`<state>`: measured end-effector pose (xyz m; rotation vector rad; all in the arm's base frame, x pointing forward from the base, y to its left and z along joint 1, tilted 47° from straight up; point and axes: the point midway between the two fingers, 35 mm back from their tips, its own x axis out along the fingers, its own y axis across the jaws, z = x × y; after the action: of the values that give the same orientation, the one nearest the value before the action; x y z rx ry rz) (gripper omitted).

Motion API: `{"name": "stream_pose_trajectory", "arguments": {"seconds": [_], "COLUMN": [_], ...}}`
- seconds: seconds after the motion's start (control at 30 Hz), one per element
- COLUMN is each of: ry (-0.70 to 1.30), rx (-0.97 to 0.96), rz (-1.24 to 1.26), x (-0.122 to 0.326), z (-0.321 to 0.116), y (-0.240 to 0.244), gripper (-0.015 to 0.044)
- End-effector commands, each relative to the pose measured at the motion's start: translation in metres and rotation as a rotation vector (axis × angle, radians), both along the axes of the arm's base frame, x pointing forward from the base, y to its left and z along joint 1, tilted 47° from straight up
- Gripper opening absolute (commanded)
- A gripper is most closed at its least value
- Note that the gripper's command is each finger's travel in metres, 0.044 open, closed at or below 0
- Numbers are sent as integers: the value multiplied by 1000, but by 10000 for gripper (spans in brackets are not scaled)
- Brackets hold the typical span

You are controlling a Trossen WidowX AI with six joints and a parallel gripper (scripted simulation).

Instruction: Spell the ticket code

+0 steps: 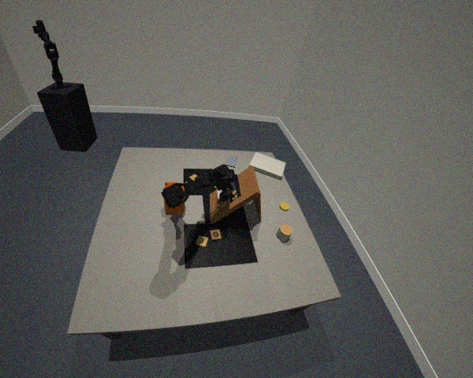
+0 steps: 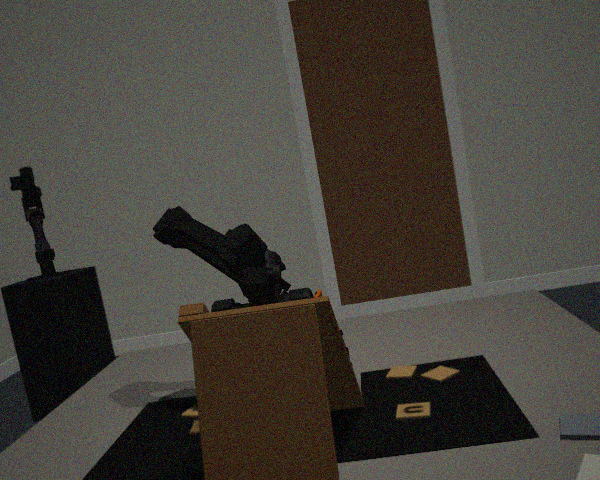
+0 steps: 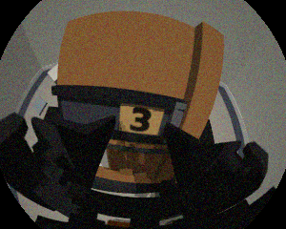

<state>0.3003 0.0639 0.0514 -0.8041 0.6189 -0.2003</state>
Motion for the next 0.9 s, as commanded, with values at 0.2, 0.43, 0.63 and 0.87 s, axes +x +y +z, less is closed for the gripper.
{"name": "stream_pose_trajectory", "arguments": {"seconds": [0.2, 0.43, 0.63, 0.87], "ry": [-2, -2, -2, -2], "rx": [2, 2, 2, 3], "rz": [-4, -4, -4, -4], "x": [-6, -11, -15, -19], "z": [3, 4, 5, 7], "y": [3, 6, 8, 10], "gripper": [295, 295, 295, 295]}}
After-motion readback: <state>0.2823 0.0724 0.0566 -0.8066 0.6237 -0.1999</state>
